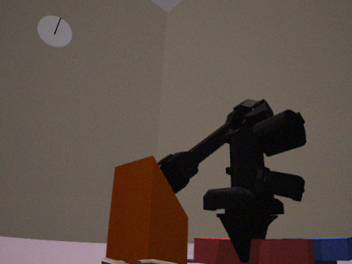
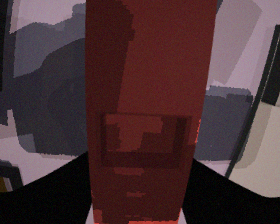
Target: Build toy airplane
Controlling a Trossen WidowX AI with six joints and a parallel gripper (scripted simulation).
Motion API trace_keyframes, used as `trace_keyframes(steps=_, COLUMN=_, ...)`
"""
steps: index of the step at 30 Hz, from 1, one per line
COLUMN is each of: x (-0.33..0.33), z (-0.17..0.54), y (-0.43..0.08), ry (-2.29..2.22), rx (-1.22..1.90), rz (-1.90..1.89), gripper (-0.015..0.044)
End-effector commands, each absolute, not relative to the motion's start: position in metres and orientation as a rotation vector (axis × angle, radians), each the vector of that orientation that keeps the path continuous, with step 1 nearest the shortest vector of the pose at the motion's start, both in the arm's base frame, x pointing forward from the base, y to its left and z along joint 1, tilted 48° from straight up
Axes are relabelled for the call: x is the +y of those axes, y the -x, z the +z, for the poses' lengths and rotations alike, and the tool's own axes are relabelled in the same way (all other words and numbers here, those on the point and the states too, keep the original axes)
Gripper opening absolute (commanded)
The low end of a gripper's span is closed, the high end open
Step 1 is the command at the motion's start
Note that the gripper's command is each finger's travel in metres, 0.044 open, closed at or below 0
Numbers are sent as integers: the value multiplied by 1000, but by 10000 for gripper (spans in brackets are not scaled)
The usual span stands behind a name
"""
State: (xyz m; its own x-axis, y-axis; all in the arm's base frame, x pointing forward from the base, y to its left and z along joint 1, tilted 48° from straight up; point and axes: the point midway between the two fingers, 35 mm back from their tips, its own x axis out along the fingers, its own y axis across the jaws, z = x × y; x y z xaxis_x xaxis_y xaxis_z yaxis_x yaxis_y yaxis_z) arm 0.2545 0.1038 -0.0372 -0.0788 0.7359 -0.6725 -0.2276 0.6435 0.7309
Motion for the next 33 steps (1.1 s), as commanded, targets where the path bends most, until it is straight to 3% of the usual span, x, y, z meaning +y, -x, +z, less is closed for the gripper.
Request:
trace_keyframes(steps=1, x=94, z=-29, y=-261, ry=-442, rx=1428, rz=838, gripper=0)
trace_keyframes(steps=33, x=22, z=40, y=-263, ry=-445, rx=1429, rz=847, gripper=0)
